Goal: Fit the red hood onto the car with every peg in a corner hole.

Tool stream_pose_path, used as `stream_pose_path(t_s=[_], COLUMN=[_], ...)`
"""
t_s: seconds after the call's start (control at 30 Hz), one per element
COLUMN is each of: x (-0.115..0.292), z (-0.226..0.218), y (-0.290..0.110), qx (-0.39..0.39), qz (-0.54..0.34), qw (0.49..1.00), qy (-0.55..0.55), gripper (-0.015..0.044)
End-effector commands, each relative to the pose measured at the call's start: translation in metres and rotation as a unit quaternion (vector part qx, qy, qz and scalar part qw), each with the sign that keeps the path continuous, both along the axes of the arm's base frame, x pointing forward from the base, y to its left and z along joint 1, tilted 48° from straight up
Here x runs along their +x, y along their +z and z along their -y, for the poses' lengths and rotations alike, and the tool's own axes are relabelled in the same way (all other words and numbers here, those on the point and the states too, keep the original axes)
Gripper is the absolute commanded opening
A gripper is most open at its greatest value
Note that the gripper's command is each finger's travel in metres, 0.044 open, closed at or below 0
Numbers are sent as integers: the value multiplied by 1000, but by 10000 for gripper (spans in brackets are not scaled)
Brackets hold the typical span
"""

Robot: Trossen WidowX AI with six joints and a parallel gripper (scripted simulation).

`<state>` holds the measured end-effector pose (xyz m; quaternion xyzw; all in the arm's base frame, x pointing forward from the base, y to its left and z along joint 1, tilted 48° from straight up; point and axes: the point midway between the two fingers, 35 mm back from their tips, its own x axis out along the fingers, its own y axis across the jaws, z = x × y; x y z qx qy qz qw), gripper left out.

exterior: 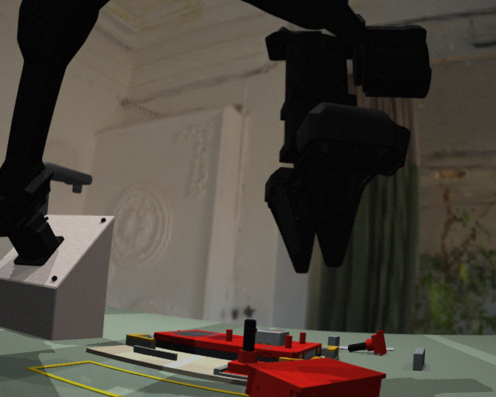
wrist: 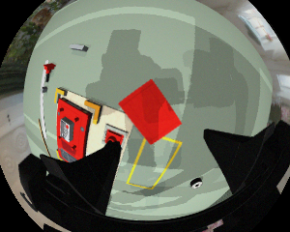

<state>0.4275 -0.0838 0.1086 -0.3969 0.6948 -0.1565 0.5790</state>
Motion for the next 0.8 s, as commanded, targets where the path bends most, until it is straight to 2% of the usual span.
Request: stream_pose_path(t_s=[0.0, 0.77], x=[1, 2], z=[12, 14], y=[-27, -30], qx=[3, 3], qz=[-183, -183], qw=[971, 971], qy=[157, 157], gripper=[440, 440])
